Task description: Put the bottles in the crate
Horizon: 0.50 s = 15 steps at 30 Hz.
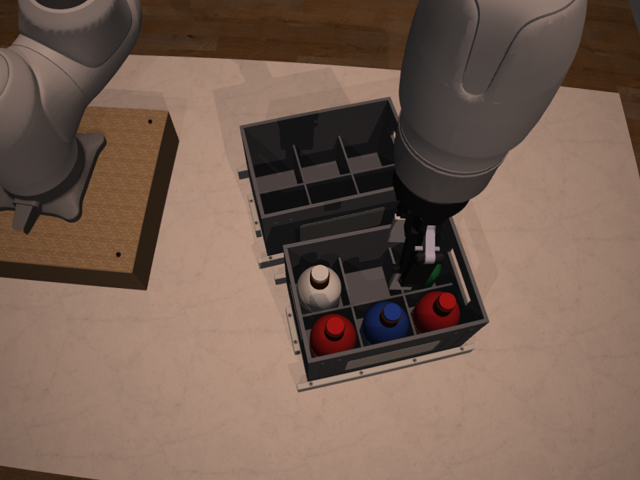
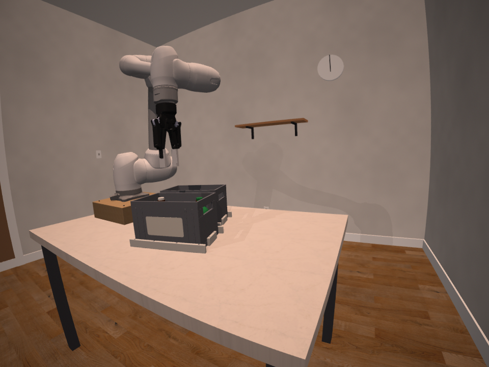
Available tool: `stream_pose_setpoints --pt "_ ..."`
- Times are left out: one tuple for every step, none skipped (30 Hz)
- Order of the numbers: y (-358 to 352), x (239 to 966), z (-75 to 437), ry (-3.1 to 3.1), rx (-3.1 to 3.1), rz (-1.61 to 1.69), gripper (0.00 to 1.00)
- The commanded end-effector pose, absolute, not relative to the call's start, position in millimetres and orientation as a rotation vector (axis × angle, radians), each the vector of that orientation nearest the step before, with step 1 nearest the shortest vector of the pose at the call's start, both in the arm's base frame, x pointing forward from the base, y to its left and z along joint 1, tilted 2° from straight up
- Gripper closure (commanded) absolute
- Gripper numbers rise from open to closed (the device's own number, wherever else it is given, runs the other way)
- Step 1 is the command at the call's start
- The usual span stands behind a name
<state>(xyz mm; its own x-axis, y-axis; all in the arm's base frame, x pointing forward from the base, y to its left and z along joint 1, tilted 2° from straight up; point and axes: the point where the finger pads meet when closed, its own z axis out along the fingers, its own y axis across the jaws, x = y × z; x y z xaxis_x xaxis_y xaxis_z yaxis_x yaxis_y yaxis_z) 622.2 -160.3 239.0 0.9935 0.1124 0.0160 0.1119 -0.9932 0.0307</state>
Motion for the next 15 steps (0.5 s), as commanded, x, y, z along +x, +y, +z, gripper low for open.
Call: stream_pose_setpoints --pt "-163.7 624.0 231.6 0.084 3.108 0.029 0.62" --pt "-165.7 624.9 227.1 0.032 3.109 0.03 0.62" --pt "-167.7 625.8 222.6 -0.02 3.109 0.031 0.62" --pt "-169.7 626.7 218.1 -0.072 3.109 0.032 0.62" --pt "-171.7 627.6 213.6 -0.124 3.108 0.032 0.62" --pt "-173.8 628.5 209.1 -0.176 3.105 0.033 0.62" --pt "-175.8 629.4 204.6 -0.227 3.102 0.034 0.62" --pt "-177.8 630.3 200.2 -0.279 3.098 0.035 0.62" --pt "-179.8 631.2 195.7 -0.331 3.094 0.036 0.62" --pt "-181.8 632.1 191.2 -0.382 3.088 0.036 0.62" --pt "-183.8 633.0 186.7 -0.434 3.082 0.037 0.62" --pt "-185.9 633.9 182.2 -0.485 3.075 0.038 0.62" --pt "-187.9 634.8 177.7 -0.536 3.066 0.039 0.62" --pt "-189.6 635.6 173.8 -0.587 3.057 0.039 0.62" --pt "-189.6 635.6 173.8 -0.638 3.048 0.04 0.62"
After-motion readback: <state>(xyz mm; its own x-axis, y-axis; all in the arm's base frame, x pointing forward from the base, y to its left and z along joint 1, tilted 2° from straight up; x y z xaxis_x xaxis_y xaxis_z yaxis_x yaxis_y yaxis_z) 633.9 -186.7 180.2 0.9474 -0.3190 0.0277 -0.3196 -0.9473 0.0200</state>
